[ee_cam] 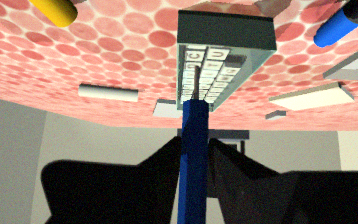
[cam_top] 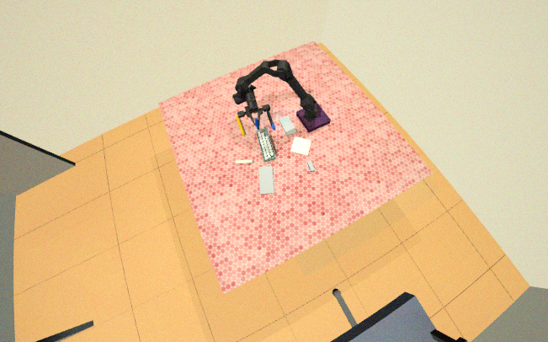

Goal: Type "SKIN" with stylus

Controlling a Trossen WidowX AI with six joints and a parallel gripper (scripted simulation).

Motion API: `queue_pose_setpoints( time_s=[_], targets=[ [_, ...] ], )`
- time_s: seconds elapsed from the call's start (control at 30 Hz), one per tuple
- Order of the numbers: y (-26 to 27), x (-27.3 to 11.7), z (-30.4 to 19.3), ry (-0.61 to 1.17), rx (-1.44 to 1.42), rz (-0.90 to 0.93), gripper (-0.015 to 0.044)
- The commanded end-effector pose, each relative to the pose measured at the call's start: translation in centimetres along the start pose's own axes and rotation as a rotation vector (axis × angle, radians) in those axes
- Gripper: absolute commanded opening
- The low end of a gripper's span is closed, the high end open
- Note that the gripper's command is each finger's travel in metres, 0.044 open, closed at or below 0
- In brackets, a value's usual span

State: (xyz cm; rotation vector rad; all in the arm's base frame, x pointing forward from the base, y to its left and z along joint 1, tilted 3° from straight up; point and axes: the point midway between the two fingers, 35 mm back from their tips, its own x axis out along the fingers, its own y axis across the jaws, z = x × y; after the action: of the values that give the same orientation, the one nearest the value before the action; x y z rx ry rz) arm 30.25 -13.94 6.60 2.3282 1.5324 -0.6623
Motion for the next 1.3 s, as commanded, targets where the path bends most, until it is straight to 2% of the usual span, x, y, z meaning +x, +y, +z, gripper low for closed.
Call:
queue_pose_setpoints(
  time_s=[0.0,0.03,0.13,0.17,1.27],
  targets=[
    [-0.1,0.0,0.1,-0.003,-0.006,-0.002,0.0000],
    [-0.1,0.0,0.1,-0.003,-0.006,-0.002,0.0000],
    [0.0,0.0,0.2,-0.004,-0.006,-0.002,0.0079],
    [0.0,0.0,0.3,-0.004,-0.006,-0.002,0.0081],
    [0.1,0.5,1.3,-0.004,-0.006,-0.002,0.0081]
  ],
)
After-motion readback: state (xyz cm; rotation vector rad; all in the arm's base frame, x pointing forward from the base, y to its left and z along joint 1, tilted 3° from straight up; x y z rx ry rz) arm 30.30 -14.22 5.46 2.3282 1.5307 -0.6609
